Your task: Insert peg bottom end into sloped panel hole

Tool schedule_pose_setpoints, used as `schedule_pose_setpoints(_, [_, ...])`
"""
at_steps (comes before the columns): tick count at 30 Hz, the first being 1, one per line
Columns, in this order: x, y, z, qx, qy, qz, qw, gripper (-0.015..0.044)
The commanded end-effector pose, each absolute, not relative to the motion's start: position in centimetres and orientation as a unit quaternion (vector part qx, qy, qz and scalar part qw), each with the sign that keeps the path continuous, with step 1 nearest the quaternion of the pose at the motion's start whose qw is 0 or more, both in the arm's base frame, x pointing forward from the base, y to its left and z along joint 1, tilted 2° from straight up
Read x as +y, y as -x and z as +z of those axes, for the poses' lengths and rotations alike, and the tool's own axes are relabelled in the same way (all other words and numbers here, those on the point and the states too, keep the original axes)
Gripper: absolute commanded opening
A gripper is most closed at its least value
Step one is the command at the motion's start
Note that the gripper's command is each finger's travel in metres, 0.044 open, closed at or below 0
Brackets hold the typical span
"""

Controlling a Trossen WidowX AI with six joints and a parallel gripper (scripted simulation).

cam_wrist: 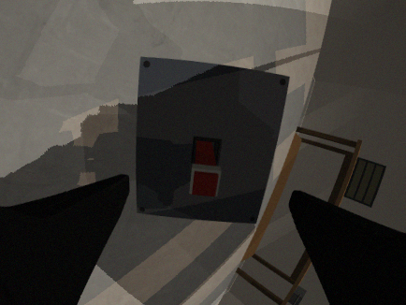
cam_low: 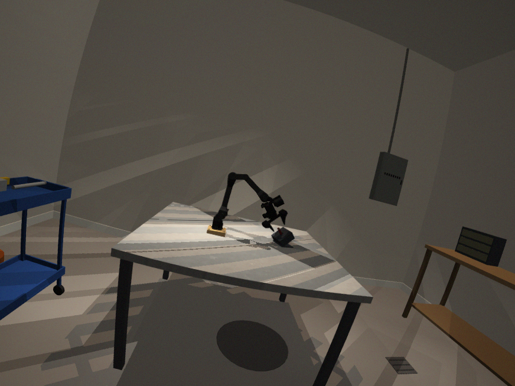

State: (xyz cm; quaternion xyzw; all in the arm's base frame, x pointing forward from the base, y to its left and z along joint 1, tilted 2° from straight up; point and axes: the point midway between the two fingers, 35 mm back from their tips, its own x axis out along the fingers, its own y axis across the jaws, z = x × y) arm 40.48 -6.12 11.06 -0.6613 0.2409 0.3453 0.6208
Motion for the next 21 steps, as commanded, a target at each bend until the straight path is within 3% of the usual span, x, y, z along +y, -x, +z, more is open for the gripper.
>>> schedule_pose_setpoints(1, [-6.2,-40.0,11.7,0.238,0.662,0.346,0.621,0.0440])
schedule_pose_setpoints(21, [-6.7,-38.0,14.1,0.240,0.662,0.344,0.621,0.0440])
